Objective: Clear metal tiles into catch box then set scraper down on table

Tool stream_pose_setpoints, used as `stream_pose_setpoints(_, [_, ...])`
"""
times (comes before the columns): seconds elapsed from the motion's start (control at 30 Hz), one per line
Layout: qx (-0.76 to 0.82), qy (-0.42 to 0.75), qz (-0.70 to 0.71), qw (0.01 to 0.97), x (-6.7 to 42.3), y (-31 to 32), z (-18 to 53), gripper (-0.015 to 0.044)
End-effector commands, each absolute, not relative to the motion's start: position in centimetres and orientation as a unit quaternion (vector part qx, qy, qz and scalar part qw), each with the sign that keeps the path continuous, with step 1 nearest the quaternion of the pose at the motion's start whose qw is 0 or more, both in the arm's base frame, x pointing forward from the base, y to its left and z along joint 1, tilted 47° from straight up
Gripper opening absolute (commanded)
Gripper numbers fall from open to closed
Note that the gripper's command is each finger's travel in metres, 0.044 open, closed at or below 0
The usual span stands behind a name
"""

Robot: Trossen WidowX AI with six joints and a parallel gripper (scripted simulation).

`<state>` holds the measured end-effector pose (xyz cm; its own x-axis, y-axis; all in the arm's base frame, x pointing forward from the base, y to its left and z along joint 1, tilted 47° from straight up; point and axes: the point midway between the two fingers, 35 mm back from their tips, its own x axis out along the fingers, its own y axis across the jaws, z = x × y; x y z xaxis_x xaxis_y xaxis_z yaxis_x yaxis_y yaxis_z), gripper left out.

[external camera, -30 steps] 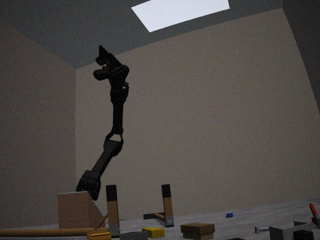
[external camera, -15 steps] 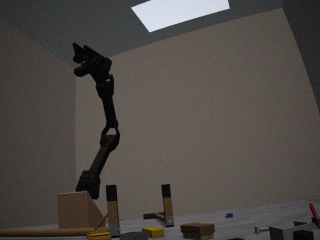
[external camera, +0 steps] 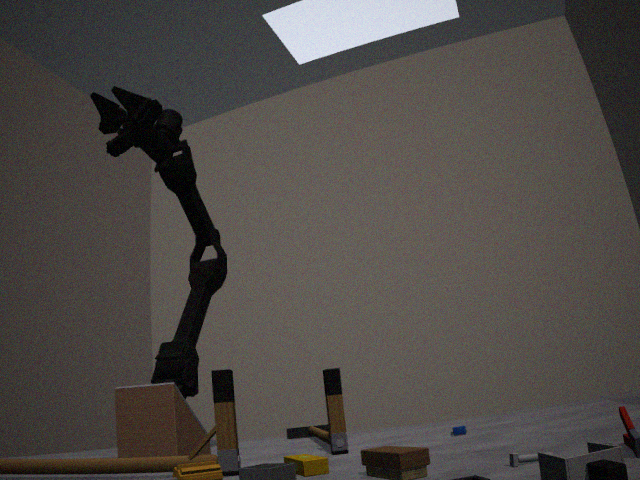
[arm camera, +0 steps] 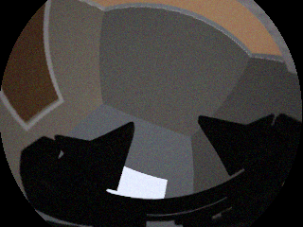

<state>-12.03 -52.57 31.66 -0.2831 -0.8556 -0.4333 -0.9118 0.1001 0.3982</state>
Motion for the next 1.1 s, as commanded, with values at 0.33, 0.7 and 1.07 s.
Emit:
stream_pose_setpoints(0.33, [-0.577, 0.758, 0.295, 0.070, -14.88, -52.67, 30.47, 0.0440])
stream_pose_setpoints(0.7, [-0.577, 0.758, 0.295, 0.070, -14.88, -52.67, 30.47, 0.0440])
stream_pose_setpoints(1.07, [-0.577, 0.758, 0.295, 0.070, -14.88, -52.67, 30.47, 0.0440])
